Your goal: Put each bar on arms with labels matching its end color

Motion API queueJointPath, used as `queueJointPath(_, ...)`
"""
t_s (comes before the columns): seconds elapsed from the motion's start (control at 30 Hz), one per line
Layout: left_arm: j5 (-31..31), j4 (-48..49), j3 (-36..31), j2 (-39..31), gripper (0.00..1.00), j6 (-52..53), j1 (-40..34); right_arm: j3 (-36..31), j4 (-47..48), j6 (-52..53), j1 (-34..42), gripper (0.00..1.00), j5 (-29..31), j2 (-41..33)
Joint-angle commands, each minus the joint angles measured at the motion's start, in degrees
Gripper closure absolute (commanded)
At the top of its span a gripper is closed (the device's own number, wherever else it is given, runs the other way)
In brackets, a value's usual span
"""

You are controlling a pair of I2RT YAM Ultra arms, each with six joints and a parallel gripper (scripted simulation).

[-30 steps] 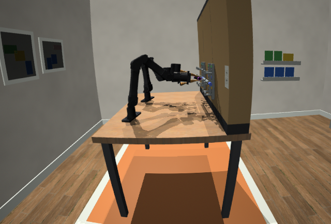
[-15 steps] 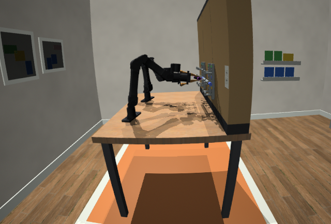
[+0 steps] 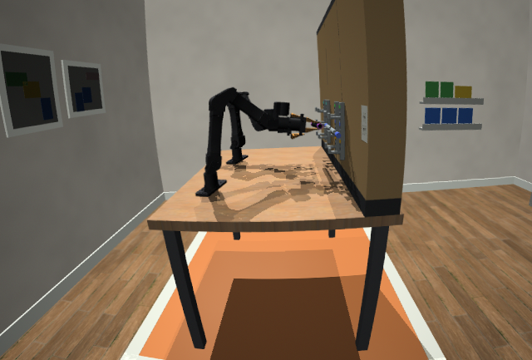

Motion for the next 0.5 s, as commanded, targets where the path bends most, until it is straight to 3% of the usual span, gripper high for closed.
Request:
queueJointPath(0.0, 0.76, 0.53, 2.18, 0.81, 0.00, -0.18, 0.84, 0.32, 3.88, 2.08, 0.06, 1.00, -0.27, -3.03)
queueJointPath(0.47, 2.02, -0.04, 5.13, 3.18, 0.00, -0.18, 2.10, 0.30, 3.87, 2.07, 0.06, 1.00, -0.28, -3.07)
